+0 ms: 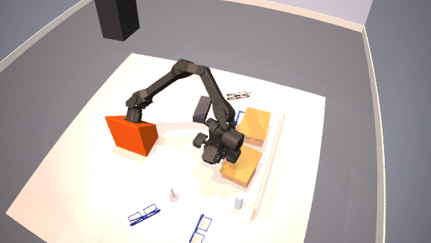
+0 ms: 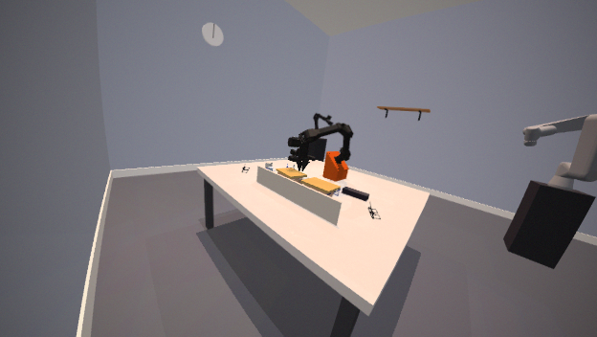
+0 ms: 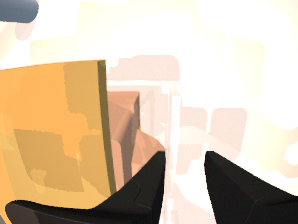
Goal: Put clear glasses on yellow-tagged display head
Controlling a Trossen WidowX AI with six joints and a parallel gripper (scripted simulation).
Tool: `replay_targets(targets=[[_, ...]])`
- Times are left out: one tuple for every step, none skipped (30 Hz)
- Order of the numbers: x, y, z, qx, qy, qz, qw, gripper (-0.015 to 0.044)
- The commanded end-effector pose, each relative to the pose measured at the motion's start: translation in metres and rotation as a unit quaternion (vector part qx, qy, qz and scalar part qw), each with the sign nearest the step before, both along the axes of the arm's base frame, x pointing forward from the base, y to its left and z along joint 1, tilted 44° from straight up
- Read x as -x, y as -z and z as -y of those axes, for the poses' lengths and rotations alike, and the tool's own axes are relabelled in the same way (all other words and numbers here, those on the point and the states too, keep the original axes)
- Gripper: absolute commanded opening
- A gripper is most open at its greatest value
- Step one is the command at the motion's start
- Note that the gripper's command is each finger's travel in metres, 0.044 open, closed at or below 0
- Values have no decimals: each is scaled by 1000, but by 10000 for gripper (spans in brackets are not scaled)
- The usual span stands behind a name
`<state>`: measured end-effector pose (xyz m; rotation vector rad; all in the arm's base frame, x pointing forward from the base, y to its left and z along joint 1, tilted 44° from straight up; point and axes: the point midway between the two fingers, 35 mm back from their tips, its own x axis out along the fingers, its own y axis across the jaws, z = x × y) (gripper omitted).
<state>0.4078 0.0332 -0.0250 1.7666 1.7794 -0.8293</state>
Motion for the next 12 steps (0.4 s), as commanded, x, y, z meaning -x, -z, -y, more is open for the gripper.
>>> replay_targets(targets=[[19,-4,3,2,-2,-3,1000,107],[26,-6,4,2,-2,-4,1000,107],[30,-6,4,2,-2,-4,1000,107],[32,-7,5,2,-2,-4,1000,107],[32,-7,5,2,-2,-4,1000,107],[32,-7,5,2,-2,-4,1000,107],[32,-7,5,2,-2,-4,1000,107],[33,-7,5,2,-2,-4,1000,107],[37,-9,6,2,-2,-4,1000,107],[41,-11,8,2,-2,-4,1000,107],[45,-13,9,2,-2,-4,1000,107],[50,-15,11,2,-2,-5,1000,107]])
